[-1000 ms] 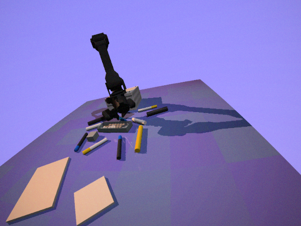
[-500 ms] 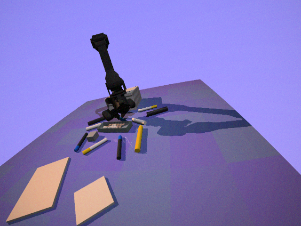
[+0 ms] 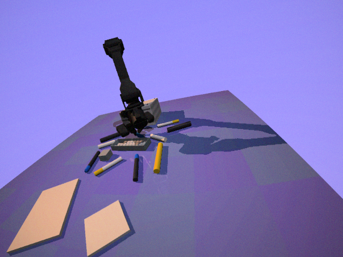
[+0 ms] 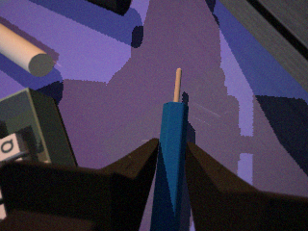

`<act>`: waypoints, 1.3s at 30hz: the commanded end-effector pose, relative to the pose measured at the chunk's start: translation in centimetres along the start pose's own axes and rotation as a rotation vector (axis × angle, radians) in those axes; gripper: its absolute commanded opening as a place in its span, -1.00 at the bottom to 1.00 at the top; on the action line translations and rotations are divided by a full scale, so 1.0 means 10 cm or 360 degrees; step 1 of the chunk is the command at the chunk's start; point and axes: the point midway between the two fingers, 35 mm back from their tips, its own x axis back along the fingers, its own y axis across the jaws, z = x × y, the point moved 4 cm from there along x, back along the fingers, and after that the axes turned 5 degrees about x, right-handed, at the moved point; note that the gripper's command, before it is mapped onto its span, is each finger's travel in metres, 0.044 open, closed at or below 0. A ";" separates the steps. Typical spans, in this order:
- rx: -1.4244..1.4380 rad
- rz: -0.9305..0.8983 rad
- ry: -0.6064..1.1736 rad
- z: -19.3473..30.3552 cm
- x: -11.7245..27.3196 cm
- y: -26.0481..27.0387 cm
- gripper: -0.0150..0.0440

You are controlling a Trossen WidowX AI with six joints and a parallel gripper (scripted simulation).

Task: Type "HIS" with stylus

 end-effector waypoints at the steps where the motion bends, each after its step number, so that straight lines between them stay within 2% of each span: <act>1: -0.0004 -0.0007 0.0014 -0.05 0.13 0.01 -0.49; 9: -0.0004 -0.0007 0.0014 -0.22 0.42 -0.01 -0.49; 22: 0.0012 0.0004 -0.0002 -0.23 0.39 -0.02 -0.49; 39: 0.0667 0.0500 0.0359 -0.12 0.50 0.12 -0.49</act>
